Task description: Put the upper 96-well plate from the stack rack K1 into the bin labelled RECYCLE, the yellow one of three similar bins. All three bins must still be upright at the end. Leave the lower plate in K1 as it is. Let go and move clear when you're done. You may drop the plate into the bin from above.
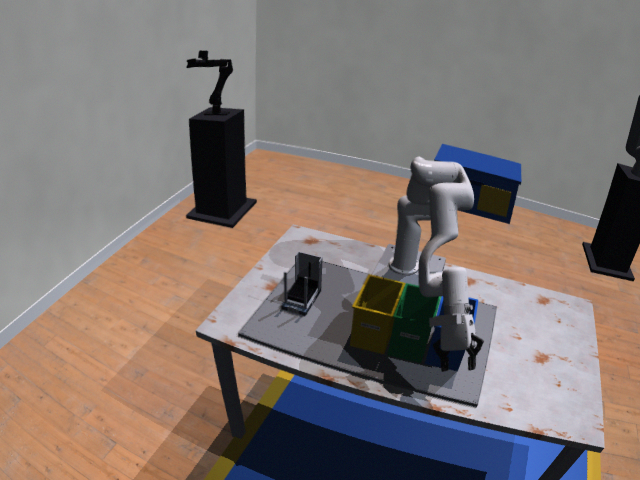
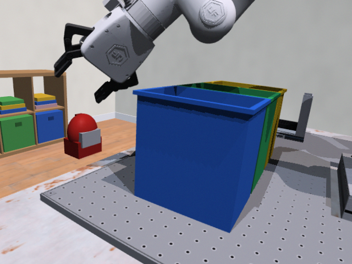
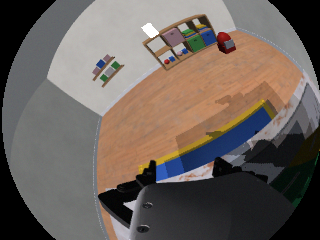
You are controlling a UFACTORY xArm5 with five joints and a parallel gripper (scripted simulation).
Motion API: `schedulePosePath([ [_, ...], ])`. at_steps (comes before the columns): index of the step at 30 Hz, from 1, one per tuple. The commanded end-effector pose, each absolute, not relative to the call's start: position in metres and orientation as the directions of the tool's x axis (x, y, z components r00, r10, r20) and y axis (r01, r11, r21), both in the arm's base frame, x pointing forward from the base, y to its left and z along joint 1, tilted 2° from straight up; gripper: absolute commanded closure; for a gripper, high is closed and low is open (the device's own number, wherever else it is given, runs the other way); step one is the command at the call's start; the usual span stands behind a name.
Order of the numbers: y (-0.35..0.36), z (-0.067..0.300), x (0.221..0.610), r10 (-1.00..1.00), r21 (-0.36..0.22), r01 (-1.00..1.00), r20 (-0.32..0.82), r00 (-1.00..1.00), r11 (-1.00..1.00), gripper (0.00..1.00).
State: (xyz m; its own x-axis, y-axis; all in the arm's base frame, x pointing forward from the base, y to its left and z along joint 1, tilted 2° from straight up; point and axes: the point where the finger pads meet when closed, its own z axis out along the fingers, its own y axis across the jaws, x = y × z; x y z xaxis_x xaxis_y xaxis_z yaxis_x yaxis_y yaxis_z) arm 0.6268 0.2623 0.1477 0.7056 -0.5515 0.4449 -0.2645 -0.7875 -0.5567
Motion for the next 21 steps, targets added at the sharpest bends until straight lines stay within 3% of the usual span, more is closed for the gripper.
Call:
schedulePosePath([
  [1, 0.263, 0.150, 0.628, -0.552, -0.559, -0.262, 0.447, 0.704, -0.786, 0.00],
  [17, 0.263, 0.150, 0.628, -0.552, -0.559, -0.262, 0.447, 0.704, -0.786, 0.00],
  [19, 0.250, 0.154, 0.628, -0.516, -0.511, -0.263, 0.454, 0.726, -0.818, 0.00],
  [21, 0.244, 0.158, 0.626, -0.517, -0.509, -0.264, 0.456, 0.724, -0.819, 0.00],
])
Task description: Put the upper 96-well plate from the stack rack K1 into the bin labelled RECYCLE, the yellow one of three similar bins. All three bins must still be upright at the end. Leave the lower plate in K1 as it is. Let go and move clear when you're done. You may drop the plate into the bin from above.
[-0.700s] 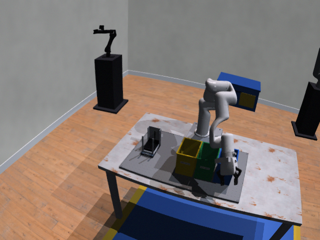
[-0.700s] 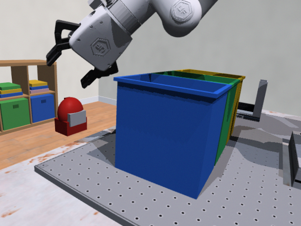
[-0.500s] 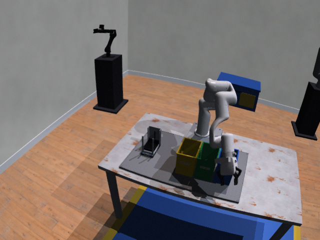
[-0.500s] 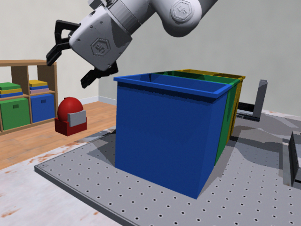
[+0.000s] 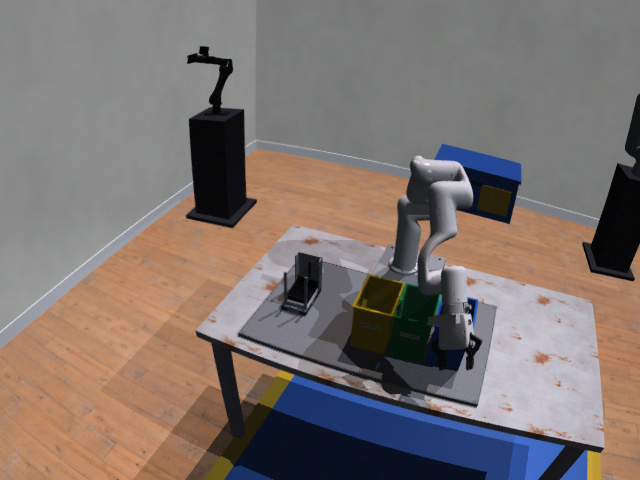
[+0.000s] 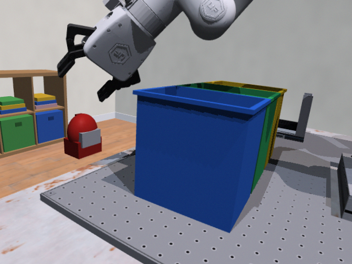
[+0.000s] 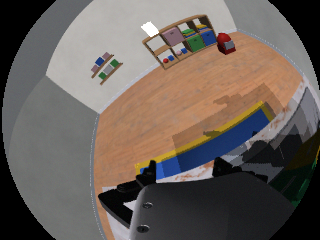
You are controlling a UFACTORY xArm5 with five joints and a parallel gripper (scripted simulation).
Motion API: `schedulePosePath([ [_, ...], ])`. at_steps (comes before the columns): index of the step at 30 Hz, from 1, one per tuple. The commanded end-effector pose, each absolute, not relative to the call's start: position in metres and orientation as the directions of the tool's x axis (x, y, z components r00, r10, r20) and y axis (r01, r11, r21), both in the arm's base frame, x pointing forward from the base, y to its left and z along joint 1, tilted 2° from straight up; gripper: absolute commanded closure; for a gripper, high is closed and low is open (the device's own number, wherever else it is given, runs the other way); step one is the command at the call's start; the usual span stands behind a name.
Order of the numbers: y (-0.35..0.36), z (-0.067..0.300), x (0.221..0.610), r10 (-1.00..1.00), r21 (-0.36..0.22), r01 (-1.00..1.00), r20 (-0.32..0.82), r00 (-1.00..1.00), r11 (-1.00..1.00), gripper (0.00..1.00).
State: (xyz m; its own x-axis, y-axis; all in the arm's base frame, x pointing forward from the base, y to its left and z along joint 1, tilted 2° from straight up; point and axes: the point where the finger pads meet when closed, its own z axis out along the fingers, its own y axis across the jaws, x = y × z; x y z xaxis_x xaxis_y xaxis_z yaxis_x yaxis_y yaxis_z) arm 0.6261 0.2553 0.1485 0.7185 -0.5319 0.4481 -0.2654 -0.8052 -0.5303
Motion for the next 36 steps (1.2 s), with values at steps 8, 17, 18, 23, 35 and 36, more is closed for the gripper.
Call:
schedulePosePath([
  [8, 0.209, 0.168, 0.618, -0.444, -0.406, -0.264, 0.452, 0.774, -0.875, 0.00],
  [17, 0.181, 0.177, 0.607, -0.387, -0.329, -0.257, 0.435, 0.813, -0.909, 0.00],
  [18, 0.175, 0.178, 0.605, -0.369, -0.307, -0.252, 0.426, 0.826, -0.918, 0.00],
  [23, 0.156, 0.184, 0.594, -0.333, -0.259, -0.242, 0.407, 0.851, -0.935, 0.00],
  [35, 0.119, 0.197, 0.568, -0.262, -0.173, -0.212, 0.352, 0.899, -0.962, 0.00],
  [36, 0.116, 0.198, 0.565, -0.262, -0.172, -0.213, 0.353, 0.898, -0.962, 0.00],
])
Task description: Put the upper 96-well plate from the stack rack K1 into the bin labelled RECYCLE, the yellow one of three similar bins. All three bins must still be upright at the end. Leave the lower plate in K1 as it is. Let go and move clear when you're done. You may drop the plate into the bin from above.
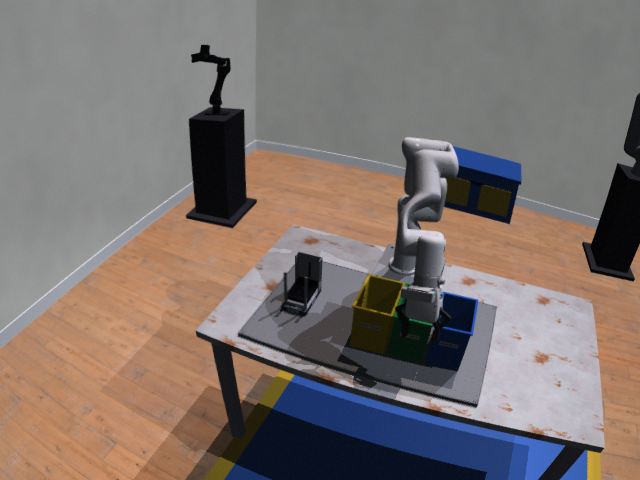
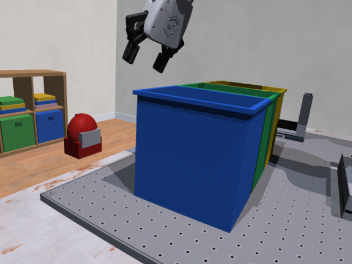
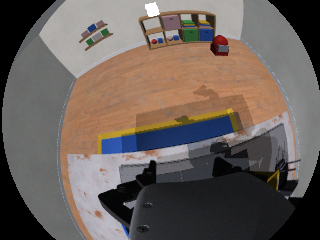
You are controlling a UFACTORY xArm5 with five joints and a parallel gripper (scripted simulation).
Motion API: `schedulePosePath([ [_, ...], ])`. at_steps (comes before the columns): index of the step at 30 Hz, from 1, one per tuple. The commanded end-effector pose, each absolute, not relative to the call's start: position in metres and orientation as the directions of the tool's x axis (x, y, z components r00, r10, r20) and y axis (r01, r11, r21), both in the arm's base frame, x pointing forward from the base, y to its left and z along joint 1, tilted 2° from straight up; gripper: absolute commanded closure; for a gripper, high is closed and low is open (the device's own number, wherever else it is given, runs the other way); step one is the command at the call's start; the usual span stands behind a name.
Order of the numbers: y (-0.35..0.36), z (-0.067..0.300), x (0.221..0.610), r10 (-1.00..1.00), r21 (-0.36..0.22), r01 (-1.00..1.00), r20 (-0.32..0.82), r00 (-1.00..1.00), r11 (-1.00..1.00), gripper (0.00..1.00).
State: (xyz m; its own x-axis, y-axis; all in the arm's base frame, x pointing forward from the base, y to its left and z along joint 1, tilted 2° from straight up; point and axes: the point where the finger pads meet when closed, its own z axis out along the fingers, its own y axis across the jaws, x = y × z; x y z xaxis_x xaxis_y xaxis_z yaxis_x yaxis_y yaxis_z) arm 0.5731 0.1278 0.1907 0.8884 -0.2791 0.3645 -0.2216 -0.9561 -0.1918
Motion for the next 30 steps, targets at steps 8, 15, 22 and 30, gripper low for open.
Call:
schedulePosePath([
  [8, 0.091, 0.207, 0.541, -0.208, -0.115, -0.181, 0.299, 0.931, -0.977, 0.00],
  [15, 0.075, 0.214, 0.524, -0.174, -0.084, -0.158, 0.259, 0.950, -0.984, 0.00],
  [22, 0.057, 0.221, 0.502, -0.127, -0.048, -0.120, 0.197, 0.972, -0.992, 0.00],
  [30, 0.043, 0.228, 0.482, -0.094, -0.028, -0.091, 0.151, 0.984, -0.995, 0.00],
])
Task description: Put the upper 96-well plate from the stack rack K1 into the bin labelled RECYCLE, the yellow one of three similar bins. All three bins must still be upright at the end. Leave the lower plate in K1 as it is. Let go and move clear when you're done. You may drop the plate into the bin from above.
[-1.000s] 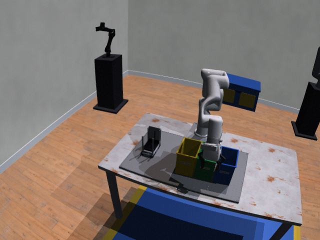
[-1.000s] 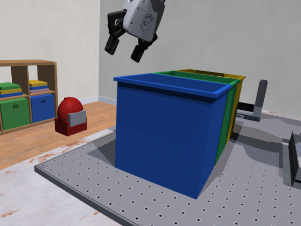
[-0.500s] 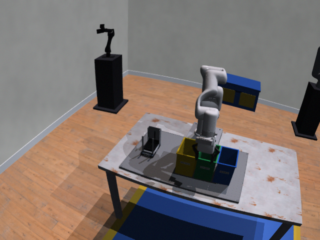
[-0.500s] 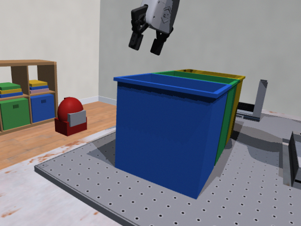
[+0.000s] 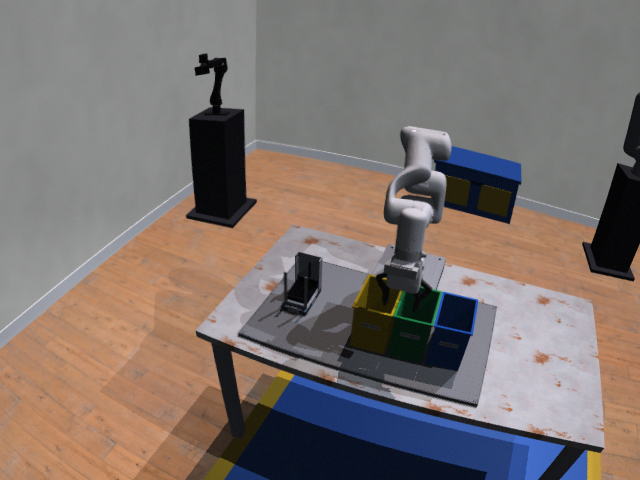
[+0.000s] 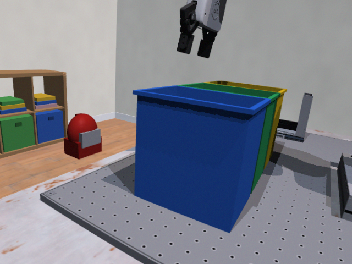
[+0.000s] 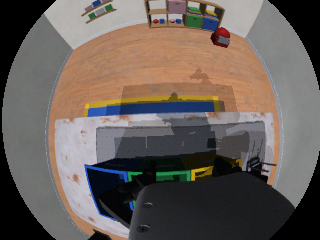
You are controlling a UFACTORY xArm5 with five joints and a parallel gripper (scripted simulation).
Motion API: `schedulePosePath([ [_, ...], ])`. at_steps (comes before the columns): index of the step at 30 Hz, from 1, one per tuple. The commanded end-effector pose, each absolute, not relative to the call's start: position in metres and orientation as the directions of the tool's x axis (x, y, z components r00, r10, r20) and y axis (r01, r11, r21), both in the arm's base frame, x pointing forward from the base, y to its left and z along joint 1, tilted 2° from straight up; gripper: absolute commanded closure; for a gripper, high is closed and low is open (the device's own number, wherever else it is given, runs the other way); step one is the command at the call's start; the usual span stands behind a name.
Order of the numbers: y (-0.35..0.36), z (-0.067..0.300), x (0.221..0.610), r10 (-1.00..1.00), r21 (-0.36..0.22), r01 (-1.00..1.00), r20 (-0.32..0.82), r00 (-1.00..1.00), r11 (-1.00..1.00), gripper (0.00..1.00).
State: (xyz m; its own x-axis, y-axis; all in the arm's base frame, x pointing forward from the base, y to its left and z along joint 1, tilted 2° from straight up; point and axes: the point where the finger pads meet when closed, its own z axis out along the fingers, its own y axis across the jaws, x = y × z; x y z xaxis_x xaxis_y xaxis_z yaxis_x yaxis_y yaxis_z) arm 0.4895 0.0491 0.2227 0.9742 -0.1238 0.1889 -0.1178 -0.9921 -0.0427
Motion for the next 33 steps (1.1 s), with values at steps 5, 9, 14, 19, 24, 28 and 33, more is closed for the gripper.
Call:
schedulePosePath([
  [5, 0.032, 0.233, 0.465, -0.077, -0.018, -0.075, 0.124, 0.989, -0.997, 0.00],
  [9, 0.023, 0.238, 0.448, -0.063, -0.012, -0.062, 0.103, 0.993, -0.998, 0.00],
  [14, 0.016, 0.242, 0.434, -0.031, -0.004, -0.031, 0.054, 0.998, -1.000, 0.00],
  [19, 0.001, 0.244, 0.422, -0.048, -0.002, -0.048, 0.033, 0.998, -0.999, 0.00],
  [24, -0.021, 0.243, 0.412, -0.048, 0.000, -0.048, 0.034, 0.998, -0.999, 0.00],
  [28, -0.039, 0.242, 0.403, -0.048, 0.002, -0.048, 0.034, 0.998, -0.999, 0.00],
  [33, -0.053, 0.241, 0.397, -0.048, 0.003, -0.048, 0.034, 0.998, -0.999, 0.00],
])
